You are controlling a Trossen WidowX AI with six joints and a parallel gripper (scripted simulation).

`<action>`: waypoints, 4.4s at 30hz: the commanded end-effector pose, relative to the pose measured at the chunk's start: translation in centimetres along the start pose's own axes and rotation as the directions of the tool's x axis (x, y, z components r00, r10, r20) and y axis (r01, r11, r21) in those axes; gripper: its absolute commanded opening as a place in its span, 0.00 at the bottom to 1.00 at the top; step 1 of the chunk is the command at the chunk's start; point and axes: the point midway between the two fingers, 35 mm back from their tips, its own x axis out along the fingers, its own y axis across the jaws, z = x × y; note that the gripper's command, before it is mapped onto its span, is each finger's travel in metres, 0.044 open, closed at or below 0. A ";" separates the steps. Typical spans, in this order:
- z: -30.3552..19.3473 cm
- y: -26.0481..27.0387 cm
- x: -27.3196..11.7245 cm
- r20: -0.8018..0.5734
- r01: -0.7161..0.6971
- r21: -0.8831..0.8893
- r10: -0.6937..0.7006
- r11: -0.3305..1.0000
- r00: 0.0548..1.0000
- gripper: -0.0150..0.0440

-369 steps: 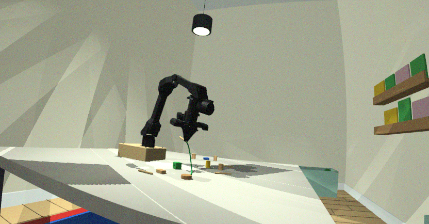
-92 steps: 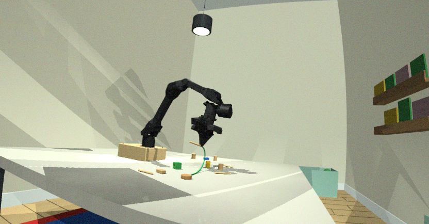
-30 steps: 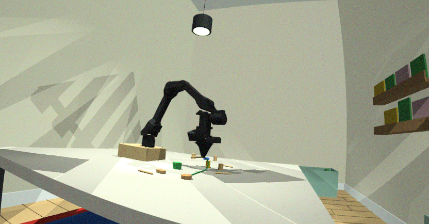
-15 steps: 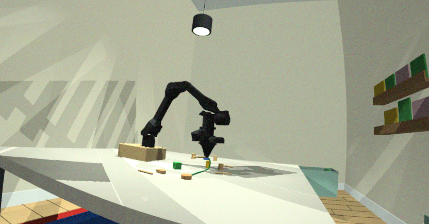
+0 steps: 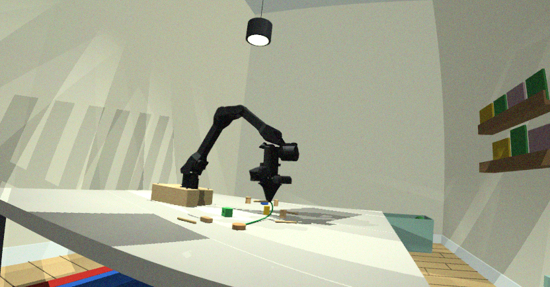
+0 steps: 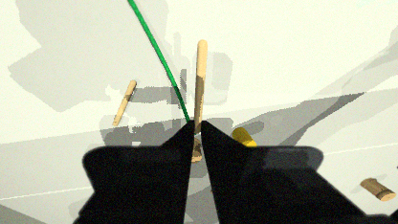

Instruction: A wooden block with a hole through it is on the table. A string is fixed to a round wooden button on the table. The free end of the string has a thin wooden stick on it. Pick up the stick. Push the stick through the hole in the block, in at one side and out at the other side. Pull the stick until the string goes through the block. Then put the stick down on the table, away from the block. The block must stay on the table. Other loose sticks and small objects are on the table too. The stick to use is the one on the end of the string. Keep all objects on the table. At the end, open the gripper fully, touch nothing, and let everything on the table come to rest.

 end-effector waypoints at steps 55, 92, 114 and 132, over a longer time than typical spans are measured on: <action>0.3 -3.7 3.8 -0.002 0.015 0.007 -0.015 1.000 1.000 0.25; 3.6 -4.8 4.7 0.001 0.016 0.007 -0.016 1.000 1.000 0.25; 6.4 -5.0 4.7 0.001 0.016 0.007 -0.016 1.000 1.000 0.25; 8.9 -5.0 4.6 0.001 0.016 0.006 -0.016 1.000 1.000 0.25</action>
